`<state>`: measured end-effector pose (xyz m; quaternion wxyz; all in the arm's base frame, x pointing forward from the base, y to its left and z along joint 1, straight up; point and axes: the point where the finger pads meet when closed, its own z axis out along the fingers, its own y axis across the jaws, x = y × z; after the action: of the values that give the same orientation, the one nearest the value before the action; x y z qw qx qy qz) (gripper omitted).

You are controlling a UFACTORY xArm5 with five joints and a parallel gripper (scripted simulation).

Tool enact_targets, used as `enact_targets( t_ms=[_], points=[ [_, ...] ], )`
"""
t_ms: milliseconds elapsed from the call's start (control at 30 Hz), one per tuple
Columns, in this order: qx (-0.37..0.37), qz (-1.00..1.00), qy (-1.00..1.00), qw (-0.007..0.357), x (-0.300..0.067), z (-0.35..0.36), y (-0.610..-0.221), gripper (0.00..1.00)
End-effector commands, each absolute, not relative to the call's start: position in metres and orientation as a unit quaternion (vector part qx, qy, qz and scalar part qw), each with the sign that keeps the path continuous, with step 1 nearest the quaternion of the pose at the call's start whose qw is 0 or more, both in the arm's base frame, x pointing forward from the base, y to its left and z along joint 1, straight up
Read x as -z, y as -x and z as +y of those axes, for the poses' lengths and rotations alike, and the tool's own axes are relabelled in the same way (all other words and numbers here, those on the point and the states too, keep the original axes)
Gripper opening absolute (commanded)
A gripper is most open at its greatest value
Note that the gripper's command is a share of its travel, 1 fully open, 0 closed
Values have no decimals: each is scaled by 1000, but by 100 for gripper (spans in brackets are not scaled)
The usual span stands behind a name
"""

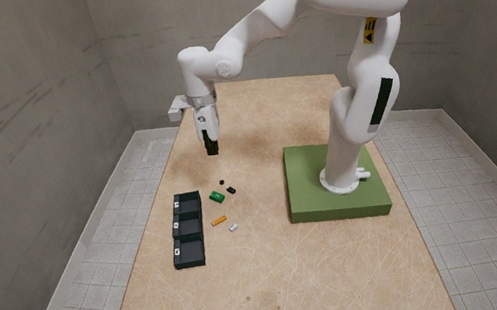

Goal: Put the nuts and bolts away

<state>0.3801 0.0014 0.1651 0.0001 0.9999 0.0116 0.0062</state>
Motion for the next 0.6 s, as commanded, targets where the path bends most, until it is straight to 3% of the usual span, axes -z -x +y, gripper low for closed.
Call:
enact_targets(
  t_ms=[0,300,567],
  points=[
    [-1,7,-1000,0,-167,6,-381,9],
    [-1,7,-1000,0,-167,6,-381,9],
    [-2,102,-995,0,-112,9,-420,9]
  ],
)
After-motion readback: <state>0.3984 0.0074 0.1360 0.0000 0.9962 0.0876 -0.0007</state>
